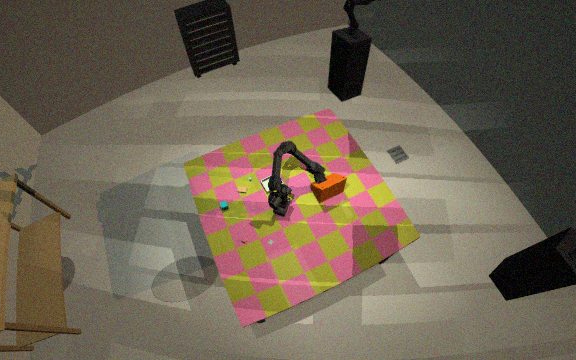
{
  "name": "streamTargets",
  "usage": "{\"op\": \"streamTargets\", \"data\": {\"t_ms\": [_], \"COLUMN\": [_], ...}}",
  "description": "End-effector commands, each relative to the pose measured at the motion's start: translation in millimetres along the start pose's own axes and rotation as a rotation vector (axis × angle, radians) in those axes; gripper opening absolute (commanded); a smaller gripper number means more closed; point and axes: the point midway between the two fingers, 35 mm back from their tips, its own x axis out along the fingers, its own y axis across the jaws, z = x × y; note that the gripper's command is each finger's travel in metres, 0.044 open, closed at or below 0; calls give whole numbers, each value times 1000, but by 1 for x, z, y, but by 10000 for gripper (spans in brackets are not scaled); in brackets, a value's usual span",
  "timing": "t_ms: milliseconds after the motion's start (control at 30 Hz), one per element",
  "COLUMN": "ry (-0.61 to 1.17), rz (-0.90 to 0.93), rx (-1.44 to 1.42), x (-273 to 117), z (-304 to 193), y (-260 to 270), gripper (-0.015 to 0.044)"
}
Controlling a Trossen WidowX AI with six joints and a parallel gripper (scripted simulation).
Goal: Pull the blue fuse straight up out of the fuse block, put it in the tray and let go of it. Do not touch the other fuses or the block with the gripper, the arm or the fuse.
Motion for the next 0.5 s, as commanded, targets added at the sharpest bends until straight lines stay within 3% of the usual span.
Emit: {"op": "streamTargets", "data": {"t_ms": [0, 467], "ry": [4, 4], "rz": [2, 2], "rx": [4, 4], "x": [-3, -11], "z": [0, 0], "y": [0, 0], "gripper": [0, 0]}}
